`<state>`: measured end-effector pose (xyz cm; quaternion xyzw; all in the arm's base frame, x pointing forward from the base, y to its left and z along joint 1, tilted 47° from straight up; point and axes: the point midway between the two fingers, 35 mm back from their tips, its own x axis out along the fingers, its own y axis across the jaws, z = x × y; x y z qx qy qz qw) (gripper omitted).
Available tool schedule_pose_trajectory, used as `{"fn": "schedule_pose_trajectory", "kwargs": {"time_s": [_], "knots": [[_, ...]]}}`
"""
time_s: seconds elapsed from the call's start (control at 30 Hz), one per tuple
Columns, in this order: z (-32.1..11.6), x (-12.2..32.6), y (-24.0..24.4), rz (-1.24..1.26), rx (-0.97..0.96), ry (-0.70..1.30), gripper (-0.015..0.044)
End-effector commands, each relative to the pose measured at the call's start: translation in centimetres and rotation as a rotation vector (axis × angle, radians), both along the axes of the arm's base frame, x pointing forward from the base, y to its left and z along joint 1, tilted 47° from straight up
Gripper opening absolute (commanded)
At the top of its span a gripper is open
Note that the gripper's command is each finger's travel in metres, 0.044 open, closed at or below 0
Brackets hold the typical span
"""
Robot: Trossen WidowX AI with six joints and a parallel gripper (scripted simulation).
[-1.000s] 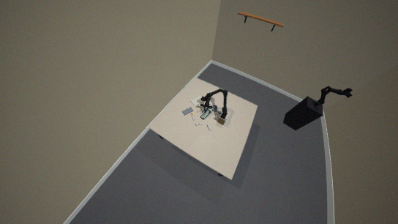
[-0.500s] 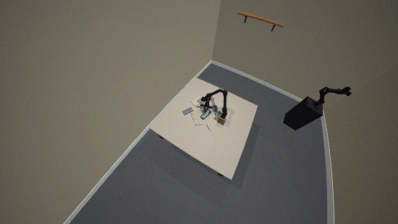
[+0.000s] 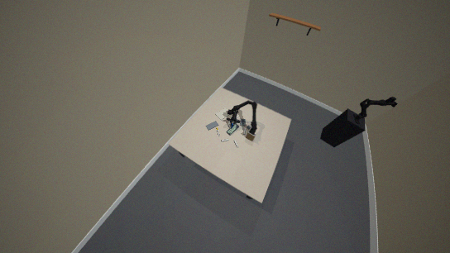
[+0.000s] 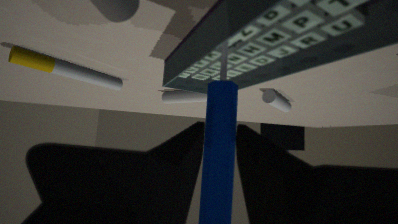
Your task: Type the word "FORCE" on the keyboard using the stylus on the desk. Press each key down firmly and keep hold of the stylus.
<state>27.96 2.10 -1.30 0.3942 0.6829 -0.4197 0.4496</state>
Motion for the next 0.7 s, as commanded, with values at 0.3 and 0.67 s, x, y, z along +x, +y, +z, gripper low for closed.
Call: {"fn": "schedule_pose_trajectory", "kwargs": {"time_s": [0.3, 0.67], "knots": [[0.2, 0.0, 0.2, 0.006, -0.003, -0.002, 0.0081], [2.5, -0.4, 2.7, 0.006, -0.002, -0.002, 0.0081]]}}
